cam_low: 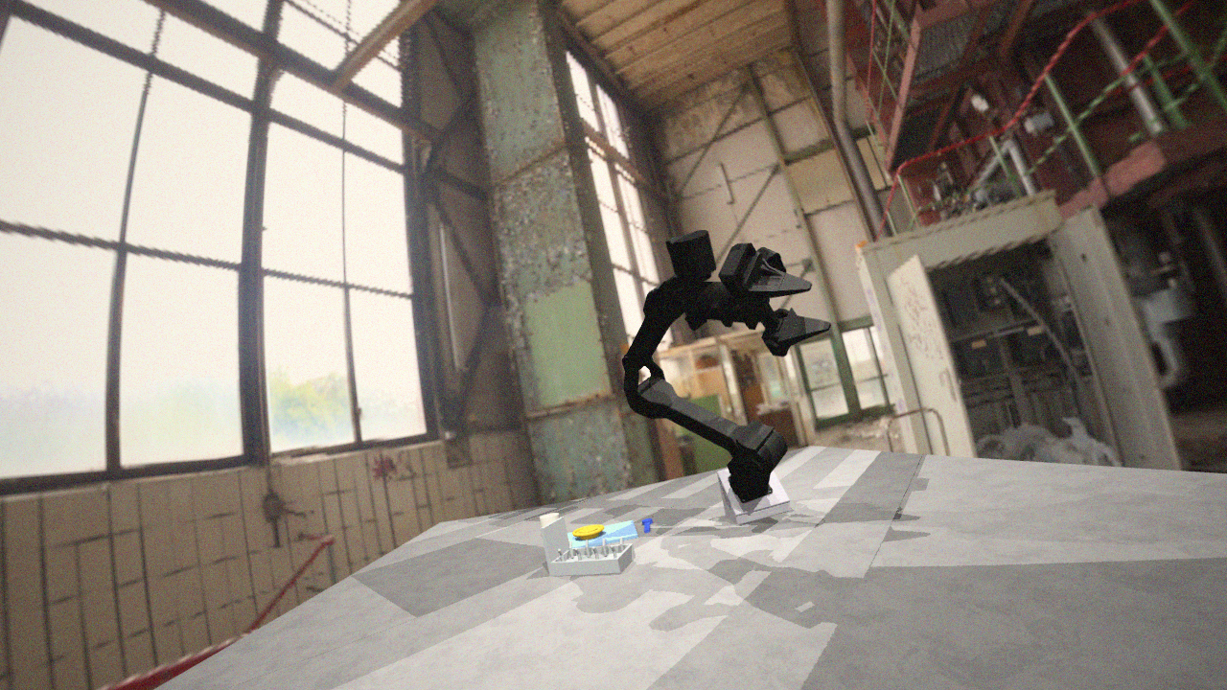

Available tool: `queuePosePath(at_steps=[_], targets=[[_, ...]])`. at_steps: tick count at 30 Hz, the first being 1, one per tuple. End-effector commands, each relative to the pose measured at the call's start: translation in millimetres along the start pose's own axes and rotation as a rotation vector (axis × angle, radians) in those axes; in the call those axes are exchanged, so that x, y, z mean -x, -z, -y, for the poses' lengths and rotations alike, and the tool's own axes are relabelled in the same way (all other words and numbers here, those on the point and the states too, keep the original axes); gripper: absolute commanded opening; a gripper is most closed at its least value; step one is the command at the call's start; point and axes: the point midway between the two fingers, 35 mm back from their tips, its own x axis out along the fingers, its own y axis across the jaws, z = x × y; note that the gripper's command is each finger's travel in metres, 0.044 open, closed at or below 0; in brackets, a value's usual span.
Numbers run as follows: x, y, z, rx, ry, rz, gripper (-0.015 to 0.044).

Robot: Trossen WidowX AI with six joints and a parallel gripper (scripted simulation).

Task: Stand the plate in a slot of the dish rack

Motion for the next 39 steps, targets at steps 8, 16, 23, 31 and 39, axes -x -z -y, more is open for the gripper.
queuePosePath(at_steps=[8, 16, 23, 31, 39], targets=[[-27.4, 13.1, -4.6, -0.006, -0.031, -0.172, 0.04], [-53.1, 32.8, -6.4, 0.002, -0.075, -0.377, 0.04], [-72.1, 59.5, -4.1, -0.015, -0.103, -0.562, 0.04], [-86.0, 98.2, 3.1, -0.062, -0.121, -0.764, 0.04], [-86.6, 143.4, 10.9, -0.154, -0.142, -0.965, 0.04]])
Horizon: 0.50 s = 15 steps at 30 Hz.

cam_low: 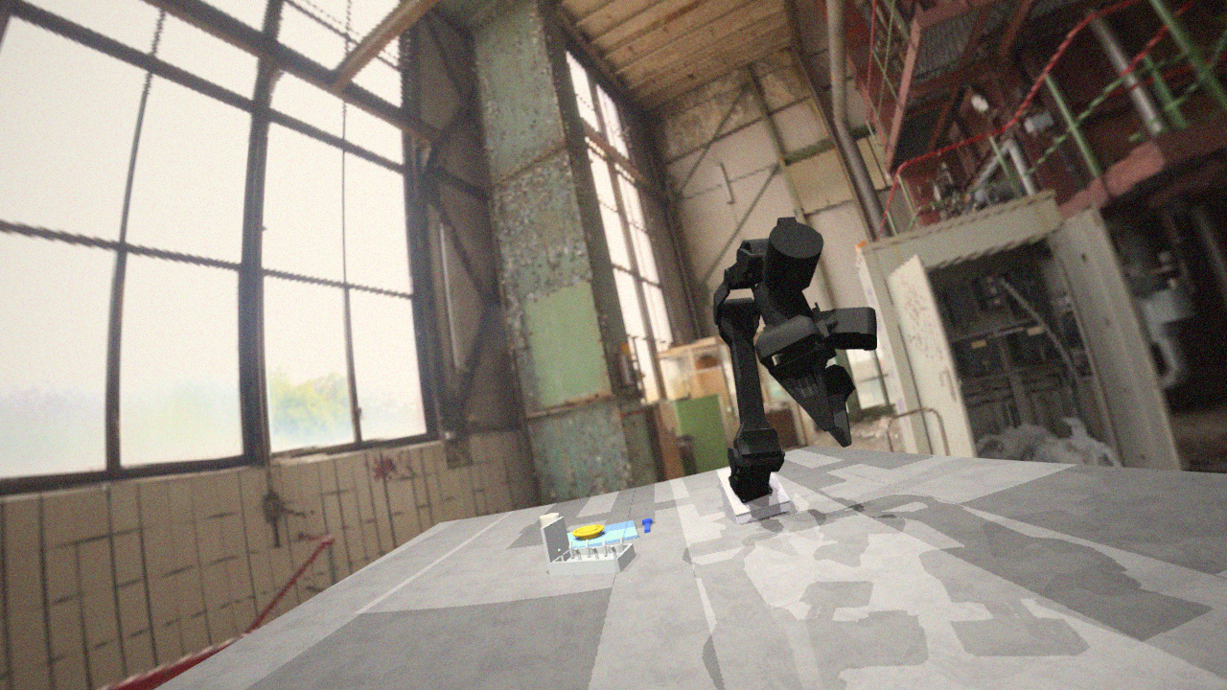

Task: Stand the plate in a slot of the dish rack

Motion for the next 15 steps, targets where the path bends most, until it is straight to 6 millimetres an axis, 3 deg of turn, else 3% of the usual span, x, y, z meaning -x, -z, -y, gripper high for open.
queuePosePath(at_steps=[1, 15], targets=[[-15.0, 13.6, 6.5, -0.042, -0.028, -0.083, 0.04], [-52.1, 90.4, 32.9, -0.26, -0.096, -0.386, 0.04]])
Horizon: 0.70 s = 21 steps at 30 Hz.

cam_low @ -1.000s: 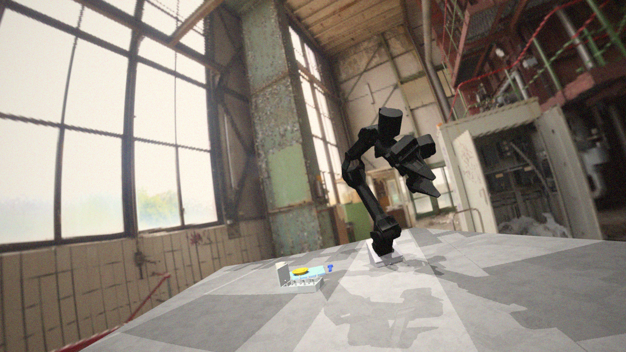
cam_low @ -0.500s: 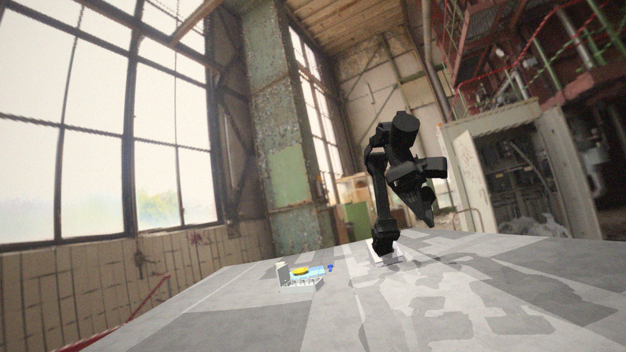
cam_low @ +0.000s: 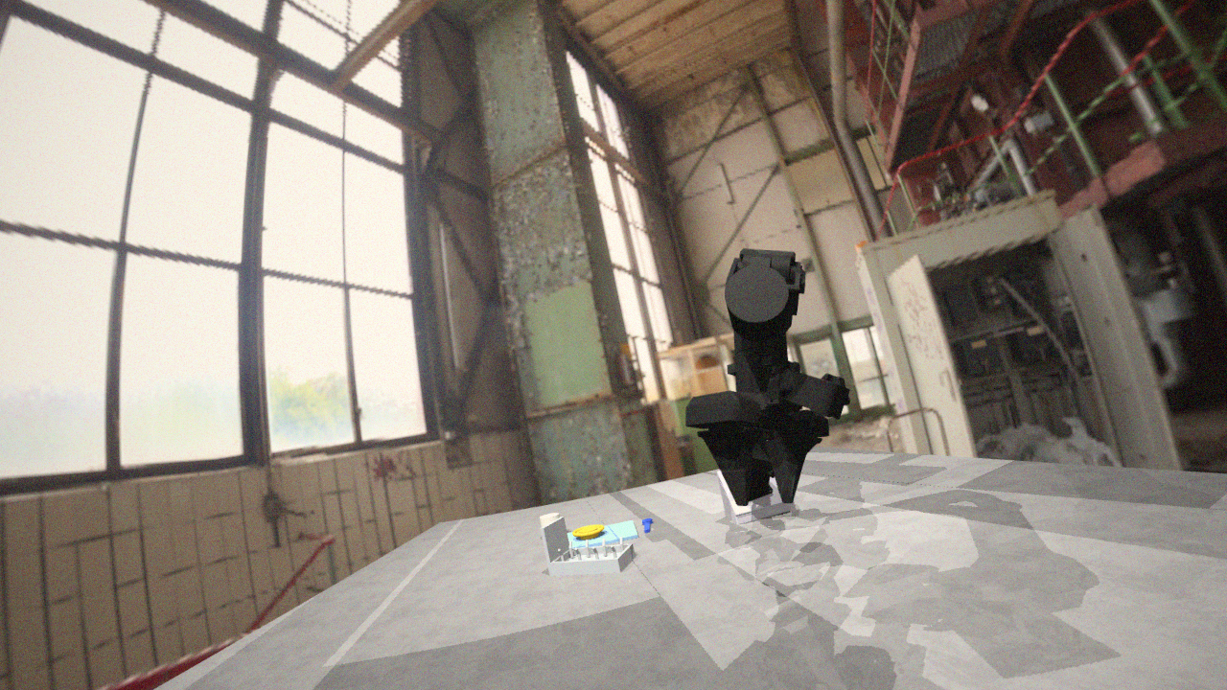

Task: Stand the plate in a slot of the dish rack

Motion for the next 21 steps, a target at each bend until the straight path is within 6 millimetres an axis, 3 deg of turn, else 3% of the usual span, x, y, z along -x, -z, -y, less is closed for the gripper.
queuePosePath(at_steps=[1, 11, 21], targets=[[-13.9, 17.0, 10.7, -0.065, -0.03, -0.069, 0.04], [-40.1, 78.1, 38.2, -0.283, -0.091, -0.244, 0.04], [-50.9, 152.3, 56.4, -0.542, -0.14, -0.38, 0.04]])
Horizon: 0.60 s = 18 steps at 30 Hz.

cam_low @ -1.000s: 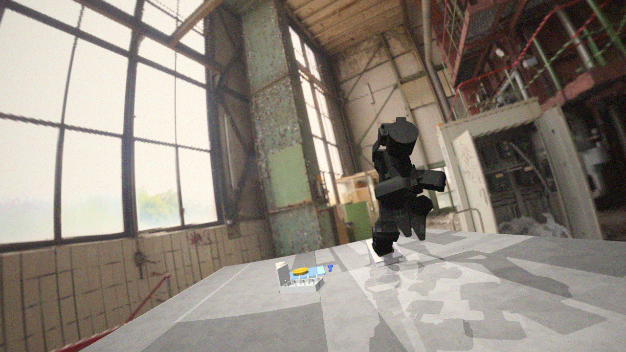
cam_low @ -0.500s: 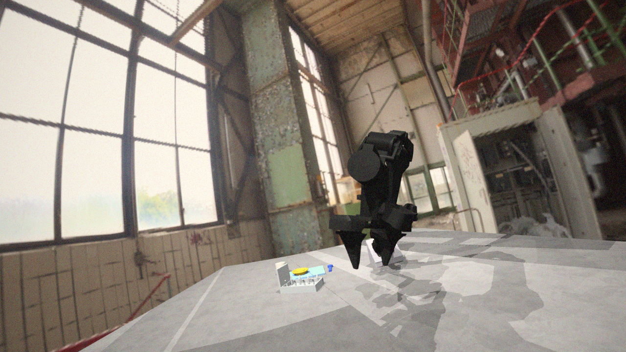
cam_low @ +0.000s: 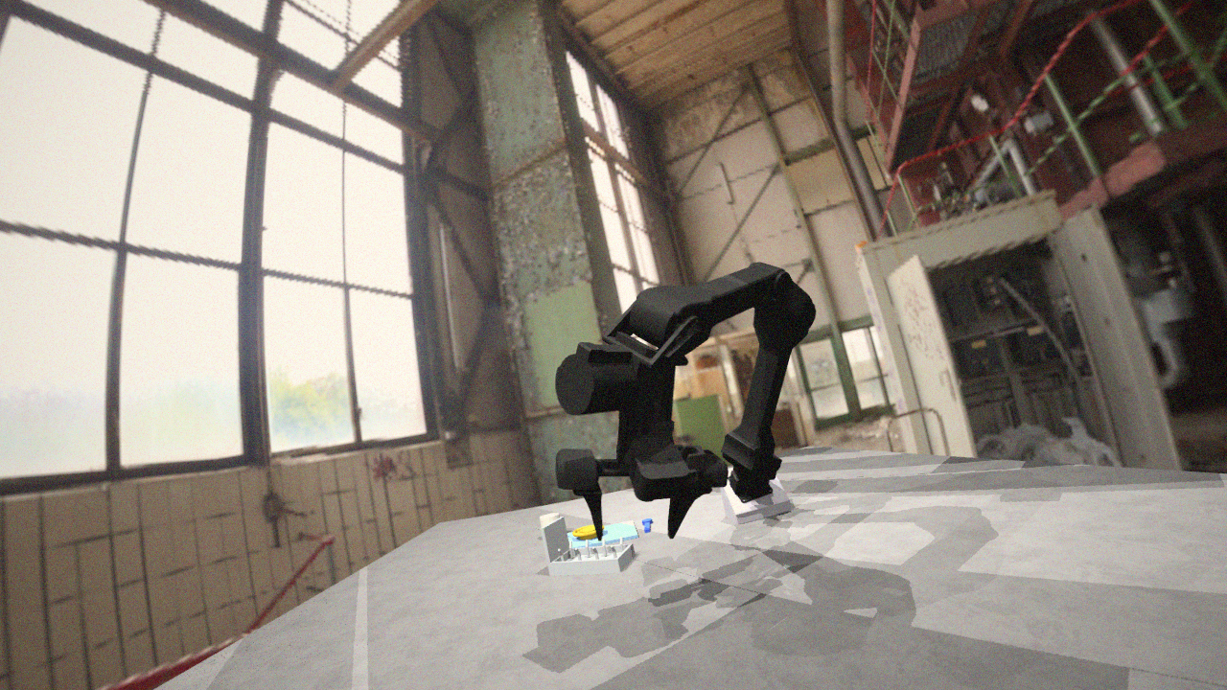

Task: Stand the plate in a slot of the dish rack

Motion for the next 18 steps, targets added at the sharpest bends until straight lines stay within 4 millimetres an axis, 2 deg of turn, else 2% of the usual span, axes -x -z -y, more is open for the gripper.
queuePosePath(at_steps=[1, 10, 18], targets=[[-10.0, 20.1, 16.8, -0.102, -0.029, -0.039, 0.04], [-28.6, 83.4, 53.7, -0.383, -0.081, -0.118, 0.04], [-38.1, 145.5, 74.7, -0.628, -0.129, -0.157, 0.04]])
